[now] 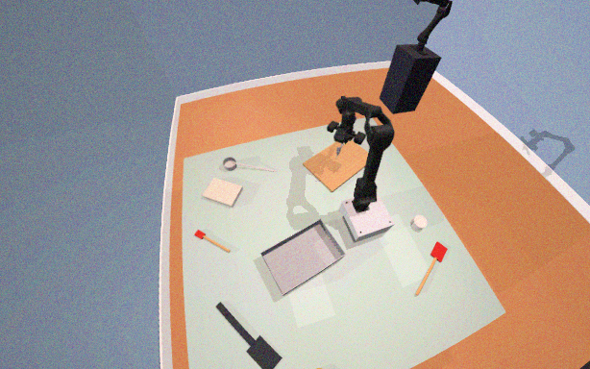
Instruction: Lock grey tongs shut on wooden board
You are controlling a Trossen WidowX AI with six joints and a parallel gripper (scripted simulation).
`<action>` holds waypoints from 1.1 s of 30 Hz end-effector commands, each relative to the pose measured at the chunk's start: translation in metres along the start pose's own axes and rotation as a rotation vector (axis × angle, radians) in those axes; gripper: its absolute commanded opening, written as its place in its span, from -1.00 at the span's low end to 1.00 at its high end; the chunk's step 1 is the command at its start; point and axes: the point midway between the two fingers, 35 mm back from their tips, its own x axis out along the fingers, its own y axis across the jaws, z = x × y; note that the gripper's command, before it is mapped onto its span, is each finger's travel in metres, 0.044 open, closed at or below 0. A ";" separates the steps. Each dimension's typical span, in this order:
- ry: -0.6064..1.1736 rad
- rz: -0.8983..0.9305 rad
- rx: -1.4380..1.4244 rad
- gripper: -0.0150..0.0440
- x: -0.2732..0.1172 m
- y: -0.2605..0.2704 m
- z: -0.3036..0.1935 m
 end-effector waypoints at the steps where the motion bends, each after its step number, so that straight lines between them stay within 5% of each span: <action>1: 0.105 0.016 -0.022 -1.00 0.004 -0.004 -0.001; 33: 0.925 0.027 -0.017 -1.00 0.001 -0.010 0.021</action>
